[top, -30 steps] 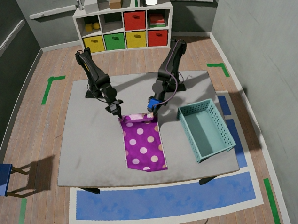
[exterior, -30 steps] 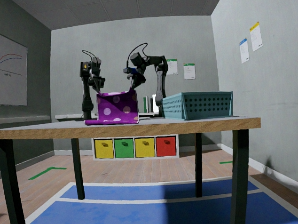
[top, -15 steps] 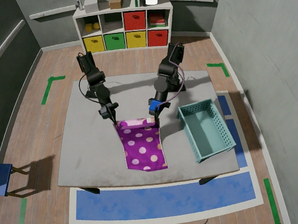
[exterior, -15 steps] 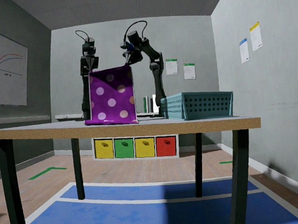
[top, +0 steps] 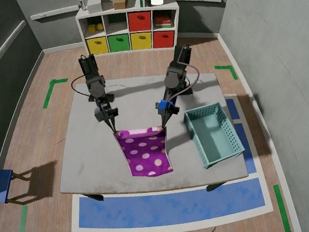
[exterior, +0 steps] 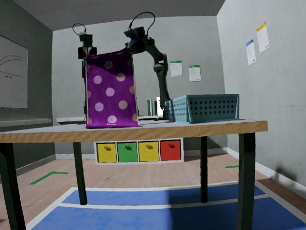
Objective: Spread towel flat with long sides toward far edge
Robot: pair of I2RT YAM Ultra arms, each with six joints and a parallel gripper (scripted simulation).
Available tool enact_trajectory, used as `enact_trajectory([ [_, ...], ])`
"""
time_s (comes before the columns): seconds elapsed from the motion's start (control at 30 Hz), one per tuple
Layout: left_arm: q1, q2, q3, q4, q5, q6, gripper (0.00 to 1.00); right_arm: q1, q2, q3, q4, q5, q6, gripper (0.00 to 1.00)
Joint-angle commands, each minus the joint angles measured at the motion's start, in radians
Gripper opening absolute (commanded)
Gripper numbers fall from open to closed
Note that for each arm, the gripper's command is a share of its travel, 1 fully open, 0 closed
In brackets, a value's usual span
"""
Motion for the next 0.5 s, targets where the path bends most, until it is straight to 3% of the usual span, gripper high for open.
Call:
enact_trajectory([
  [0.0,0.022,0.026,0.062,0.149,-0.018,0.0,0.0,-0.028,0.006,0.042,0.179,0.02,0.002,0.0],
  [0.13,0.02,0.056,0.1,0.144,-0.018,-0.001,0.0,-0.025,0.031,0.067,0.186,0.02,0.003,0.0],
  [0.17,0.033,0.081,0.137,0.215,-0.012,0.006,0.0,-0.045,0.05,0.097,0.258,0.009,-0.006,0.0],
  [0.2,0.032,0.063,0.028,0.31,-0.017,0.001,0.0,-0.042,0.023,0.02,0.352,0.019,0.003,0.0],
  [0.37,0.023,0.074,0.023,0.348,-0.017,0.0,0.0,-0.035,0.053,0.037,0.386,0.019,0.004,0.0],
  [0.4,0.041,0.092,0.079,0.432,-0.014,0.004,0.0,-0.056,0.078,0.063,0.464,0.013,0.0,0.0],
  [0.43,0.04,0.089,0.002,0.497,-0.017,0.002,0.0,-0.055,0.078,0.0,0.527,0.018,0.003,0.0],
  [0.47,0.04,0.093,0.001,0.51,-0.017,0.002,0.0,-0.055,0.081,0.005,0.54,0.019,0.003,0.0],
])
